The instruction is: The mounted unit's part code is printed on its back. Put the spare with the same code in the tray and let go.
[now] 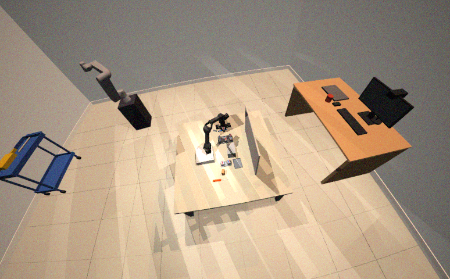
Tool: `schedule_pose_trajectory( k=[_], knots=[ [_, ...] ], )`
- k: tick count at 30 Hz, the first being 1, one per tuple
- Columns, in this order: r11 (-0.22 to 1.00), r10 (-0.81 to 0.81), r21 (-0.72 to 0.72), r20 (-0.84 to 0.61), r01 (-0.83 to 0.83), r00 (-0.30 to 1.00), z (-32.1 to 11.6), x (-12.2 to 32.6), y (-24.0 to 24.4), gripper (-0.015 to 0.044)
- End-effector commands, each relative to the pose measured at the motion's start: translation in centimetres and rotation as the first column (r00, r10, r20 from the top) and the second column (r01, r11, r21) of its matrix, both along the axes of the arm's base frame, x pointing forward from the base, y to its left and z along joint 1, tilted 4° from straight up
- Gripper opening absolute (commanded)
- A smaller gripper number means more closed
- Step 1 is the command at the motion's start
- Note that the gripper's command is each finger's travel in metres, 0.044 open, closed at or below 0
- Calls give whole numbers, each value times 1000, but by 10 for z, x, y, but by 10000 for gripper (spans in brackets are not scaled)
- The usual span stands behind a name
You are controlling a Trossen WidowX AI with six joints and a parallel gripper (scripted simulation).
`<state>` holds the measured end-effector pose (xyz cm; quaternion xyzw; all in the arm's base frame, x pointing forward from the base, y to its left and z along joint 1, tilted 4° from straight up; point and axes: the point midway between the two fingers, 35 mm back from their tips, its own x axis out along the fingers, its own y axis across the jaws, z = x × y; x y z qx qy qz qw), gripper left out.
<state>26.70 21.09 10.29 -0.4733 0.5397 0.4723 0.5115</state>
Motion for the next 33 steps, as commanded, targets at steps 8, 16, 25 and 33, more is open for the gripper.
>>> schedule_pose_trajectory(
  k=[8,16,25,33],
  knots=[
    [1000,-13,9,13,13,1000,8,37,-43,0],
    [1000,-25,7,27,24,999,10,63,-86,0],
    [1000,-22,0,31,22,999,13,84,-139,0],
    [1000,-22,-5,35,22,999,16,95,-188,0]
  ],
)
